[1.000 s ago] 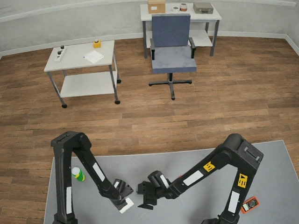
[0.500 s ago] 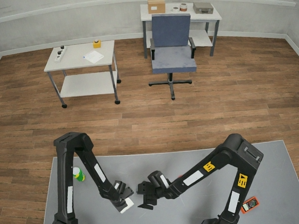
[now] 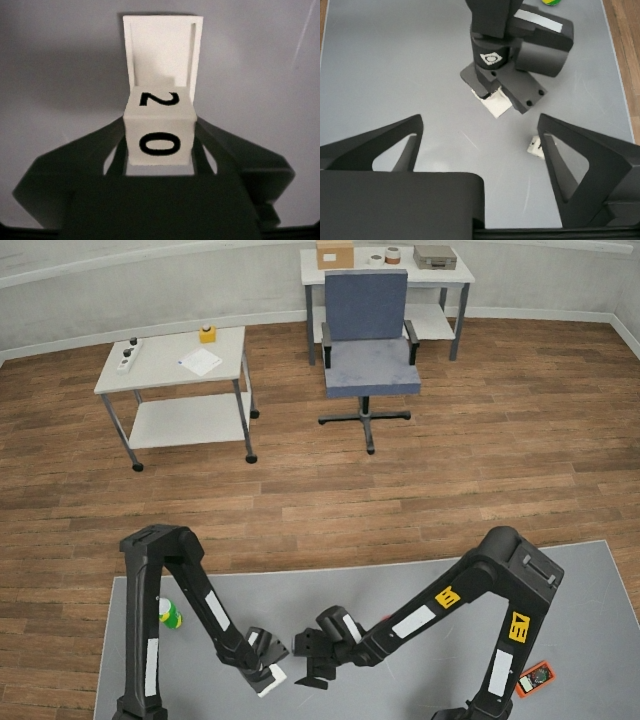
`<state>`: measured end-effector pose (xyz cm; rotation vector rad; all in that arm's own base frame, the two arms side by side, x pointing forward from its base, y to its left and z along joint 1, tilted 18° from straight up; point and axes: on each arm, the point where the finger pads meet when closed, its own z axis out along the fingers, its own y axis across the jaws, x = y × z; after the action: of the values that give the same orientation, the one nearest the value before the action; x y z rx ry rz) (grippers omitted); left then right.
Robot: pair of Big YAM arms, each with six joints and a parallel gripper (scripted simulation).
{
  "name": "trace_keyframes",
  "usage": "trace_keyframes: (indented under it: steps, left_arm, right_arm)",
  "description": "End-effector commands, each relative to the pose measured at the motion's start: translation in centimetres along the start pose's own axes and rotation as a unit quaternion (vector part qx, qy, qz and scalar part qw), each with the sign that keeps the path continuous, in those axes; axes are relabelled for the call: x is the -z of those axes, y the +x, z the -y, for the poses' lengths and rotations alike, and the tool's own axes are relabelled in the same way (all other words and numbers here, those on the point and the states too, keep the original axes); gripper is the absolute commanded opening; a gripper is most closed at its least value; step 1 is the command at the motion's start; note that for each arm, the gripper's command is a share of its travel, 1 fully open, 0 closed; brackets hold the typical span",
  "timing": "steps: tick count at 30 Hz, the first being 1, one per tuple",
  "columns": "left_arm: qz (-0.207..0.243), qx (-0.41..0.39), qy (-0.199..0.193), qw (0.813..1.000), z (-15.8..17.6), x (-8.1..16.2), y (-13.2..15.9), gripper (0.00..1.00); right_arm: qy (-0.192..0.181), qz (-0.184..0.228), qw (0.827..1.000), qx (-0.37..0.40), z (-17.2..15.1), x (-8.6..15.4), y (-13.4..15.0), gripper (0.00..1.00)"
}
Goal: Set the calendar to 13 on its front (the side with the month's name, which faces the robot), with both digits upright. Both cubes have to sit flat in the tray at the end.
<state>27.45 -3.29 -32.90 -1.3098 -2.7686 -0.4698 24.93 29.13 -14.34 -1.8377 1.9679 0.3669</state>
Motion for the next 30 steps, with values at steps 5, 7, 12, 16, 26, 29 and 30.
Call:
trace_keyframes:
  steps: [5,7,12,16,26,29,30]
  left_arm:
    - [-0.010,-0.004,0.008,1.000,1.1,-0.5,1.4,0.40]
    - [-0.010,-0.009,0.007,1.000,1.1,-0.5,1.5,0.40]
    - [-0.010,-0.004,0.008,1.000,0.8,-1.1,1.5,0.40]
    - [-0.010,-0.003,0.007,1.000,0.5,-2.2,1.2,0.40]
    - [-0.010,0.001,0.008,1.000,0.4,-3.9,1.1,0.40]
    - [-0.009,0.001,0.007,1.000,0.4,-3.0,0.7,0.40]
    - [-0.008,0.007,0.007,1.000,0.5,-2.6,0.7,0.40]
  right_arm:
    - [0.008,0.008,1.000,0.004,1.0,-0.1,-0.8,1.00]
    - [0.008,0.008,1.000,0.004,1.0,-0.1,-0.8,1.00]
    - [0.008,0.008,1.000,0.004,1.0,-0.1,-0.8,1.00]
    - [0.008,0.008,1.000,0.004,1.0,-0.1,-0.8,1.00]
    - [0.008,0.008,1.000,0.004,1.0,-0.1,-0.8,1.00]
    - [0.008,0.008,1.000,0.004,1.0,-0.1,-0.8,1.00]
    - [0.008,0.008,1.000,0.004,1.0,-0.1,-0.8,1.00]
